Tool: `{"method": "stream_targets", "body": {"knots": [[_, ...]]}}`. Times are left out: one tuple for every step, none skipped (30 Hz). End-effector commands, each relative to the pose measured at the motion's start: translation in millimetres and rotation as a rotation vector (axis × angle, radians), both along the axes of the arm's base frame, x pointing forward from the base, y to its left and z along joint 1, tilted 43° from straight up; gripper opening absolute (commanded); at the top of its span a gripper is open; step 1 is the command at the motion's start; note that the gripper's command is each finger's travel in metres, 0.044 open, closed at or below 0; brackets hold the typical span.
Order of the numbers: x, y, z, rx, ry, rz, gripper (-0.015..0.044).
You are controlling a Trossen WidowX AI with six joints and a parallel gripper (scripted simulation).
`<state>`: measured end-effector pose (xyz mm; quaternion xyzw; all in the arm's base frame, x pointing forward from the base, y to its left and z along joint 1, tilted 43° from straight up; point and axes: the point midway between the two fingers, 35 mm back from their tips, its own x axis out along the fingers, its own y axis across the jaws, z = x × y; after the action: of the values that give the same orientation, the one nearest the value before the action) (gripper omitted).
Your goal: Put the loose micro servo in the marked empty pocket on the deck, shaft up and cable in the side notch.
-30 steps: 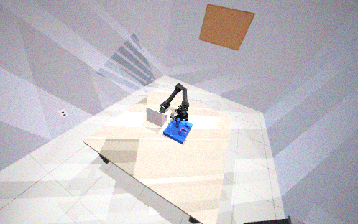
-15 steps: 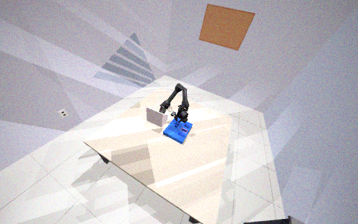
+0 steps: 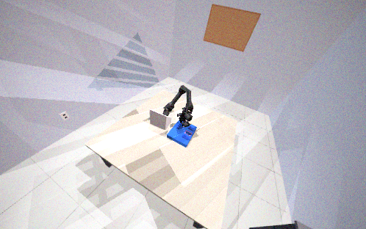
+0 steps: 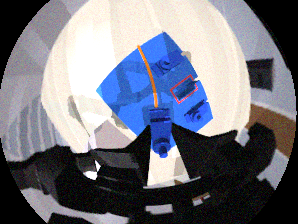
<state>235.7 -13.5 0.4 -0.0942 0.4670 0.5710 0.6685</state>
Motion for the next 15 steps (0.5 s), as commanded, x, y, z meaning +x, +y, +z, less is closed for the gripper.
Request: {"method": "stream_targets", "body": {"knots": [[0.5, -1.3, -0.2, -0.017, 0.089, -0.099, 0.0000], [0.5, -1.3, -0.2, -0.020, 0.112, -0.125, 0.0000], [0.5, -1.3, -0.2, -0.023, 0.136, -0.150, 0.0000], [0.5, -1.3, -0.2, -0.026, 0.159, -0.176, 0.0000], [0.5, -1.3, -0.2, -0.029, 0.183, -0.201, 0.0000], [0.5, -1.3, -0.2, -0.032, 0.206, -0.227, 0.0000], [0.5, -1.3, -0.2, -0.035, 0.230, -0.252, 0.0000], [0.5, -1.3, -0.2, -0.038, 0.253, -0.278, 0.0000], [0.5, -1.3, -0.2, -0.041, 0.276, -0.304, 0.0000], [0.5, -1.3, -0.2, -0.044, 0.300, -0.329, 0.0000], [0.5, -1.3, -0.2, -0.047, 0.323, -0.355, 0.0000], [0.5, -1.3, -0.2, -0.050, 0.347, -0.380, 0.0000], [0.5, -1.3, -0.2, -0.053, 0.370, -0.406, 0.0000], [0.5, -1.3, -0.2, -0.056, 0.394, -0.431, 0.0000], [0.5, -1.3, -0.2, -0.059, 0.417, -0.457, 0.0000]]}}
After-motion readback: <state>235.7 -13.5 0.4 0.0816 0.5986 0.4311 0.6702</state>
